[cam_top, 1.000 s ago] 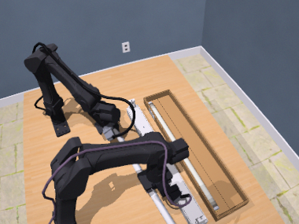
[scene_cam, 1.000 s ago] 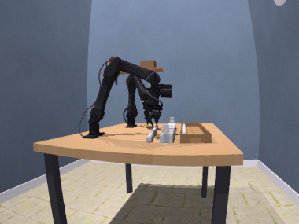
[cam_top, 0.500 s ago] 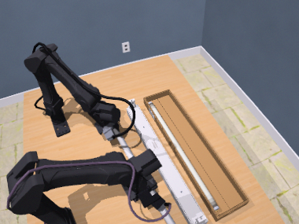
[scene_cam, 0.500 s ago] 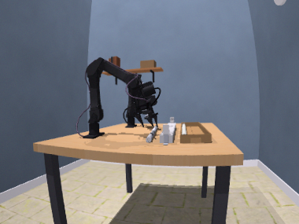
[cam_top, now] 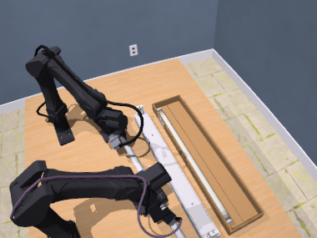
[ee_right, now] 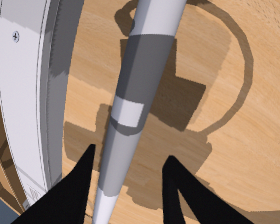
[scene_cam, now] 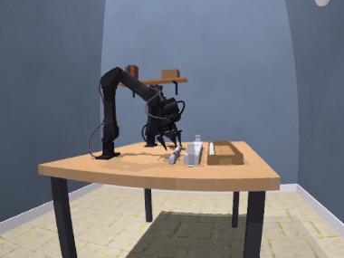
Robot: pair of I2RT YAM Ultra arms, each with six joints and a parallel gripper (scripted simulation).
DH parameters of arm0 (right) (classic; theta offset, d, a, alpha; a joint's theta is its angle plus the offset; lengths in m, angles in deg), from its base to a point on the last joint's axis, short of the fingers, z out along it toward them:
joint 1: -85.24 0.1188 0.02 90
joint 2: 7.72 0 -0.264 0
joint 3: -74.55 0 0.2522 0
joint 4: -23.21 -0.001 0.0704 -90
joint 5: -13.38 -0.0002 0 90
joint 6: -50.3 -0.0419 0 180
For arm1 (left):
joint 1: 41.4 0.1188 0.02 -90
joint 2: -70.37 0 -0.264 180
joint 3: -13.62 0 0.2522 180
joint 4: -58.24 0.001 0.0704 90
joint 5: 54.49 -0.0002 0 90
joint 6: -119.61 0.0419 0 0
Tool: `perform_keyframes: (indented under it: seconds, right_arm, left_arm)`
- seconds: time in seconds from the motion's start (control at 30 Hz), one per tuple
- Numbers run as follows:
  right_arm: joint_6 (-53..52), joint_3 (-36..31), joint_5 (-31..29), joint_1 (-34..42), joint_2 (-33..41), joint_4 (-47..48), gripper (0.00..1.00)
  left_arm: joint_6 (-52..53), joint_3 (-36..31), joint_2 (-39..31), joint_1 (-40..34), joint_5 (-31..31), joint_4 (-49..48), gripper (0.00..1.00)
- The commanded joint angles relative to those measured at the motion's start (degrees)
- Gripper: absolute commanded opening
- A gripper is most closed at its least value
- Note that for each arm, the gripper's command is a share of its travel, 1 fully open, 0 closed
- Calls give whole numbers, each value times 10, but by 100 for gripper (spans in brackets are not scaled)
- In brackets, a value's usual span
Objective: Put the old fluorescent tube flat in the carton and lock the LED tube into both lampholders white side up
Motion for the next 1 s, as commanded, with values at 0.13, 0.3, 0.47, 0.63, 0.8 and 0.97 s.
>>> perform_keyframes:
  seconds: [0.13,0.3,0.47,0.63,0.8,0.97]
  right_arm:
    - [5,-13,-2,2,-25,49,49]
    - [6,-18,-6,9,-50,79,49]
    - [6,-5,-7,3,-54,89,49]
    - [6,-2,-6,2,-41,86,49]
    - [6,-2,-6,1,-36,82,11]
    - [4,-2,-6,1,-43,82,11]
  left_arm:
    - [1,-6,-10,-4,-2,-3,11]
    - [1,-6,-10,-4,-2,-3,11]
    - [1,-6,-10,-4,-2,-3,11]
    - [1,-6,-10,-4,-2,-3,11]
    - [1,-6,-10,-4,-2,-3,11]
    - [1,-6,-10,-4,-2,-3,11]
